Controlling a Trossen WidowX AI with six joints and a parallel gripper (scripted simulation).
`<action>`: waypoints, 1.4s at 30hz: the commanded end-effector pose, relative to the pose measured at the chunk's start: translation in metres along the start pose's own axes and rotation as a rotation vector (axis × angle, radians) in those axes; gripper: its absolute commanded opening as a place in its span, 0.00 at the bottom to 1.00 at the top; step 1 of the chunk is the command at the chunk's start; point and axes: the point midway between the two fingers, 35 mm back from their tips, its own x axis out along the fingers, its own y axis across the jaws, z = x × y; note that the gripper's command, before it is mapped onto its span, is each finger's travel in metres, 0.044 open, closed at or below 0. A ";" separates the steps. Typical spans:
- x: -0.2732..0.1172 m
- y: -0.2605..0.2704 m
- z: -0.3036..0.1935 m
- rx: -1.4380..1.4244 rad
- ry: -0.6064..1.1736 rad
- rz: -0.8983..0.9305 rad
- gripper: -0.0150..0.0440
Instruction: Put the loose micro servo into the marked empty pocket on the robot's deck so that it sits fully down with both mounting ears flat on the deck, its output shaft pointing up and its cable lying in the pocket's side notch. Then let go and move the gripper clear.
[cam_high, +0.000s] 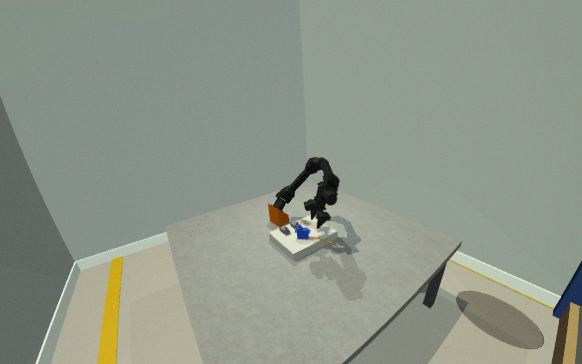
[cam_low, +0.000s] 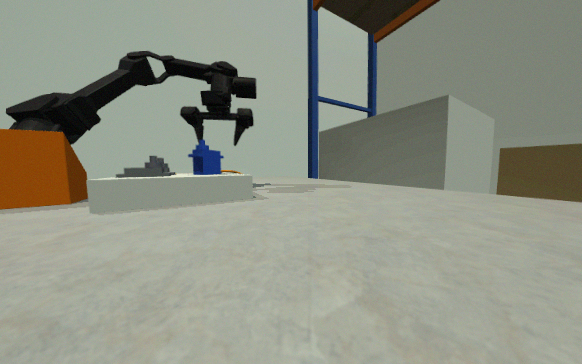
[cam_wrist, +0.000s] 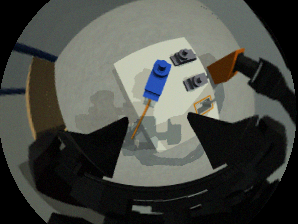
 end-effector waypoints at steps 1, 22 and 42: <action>0.001 0.000 0.020 0.137 0.073 -0.015 1.00; 0.014 -0.001 0.059 0.446 0.250 -0.044 1.00; 0.044 -0.001 0.051 0.445 0.252 -0.044 1.00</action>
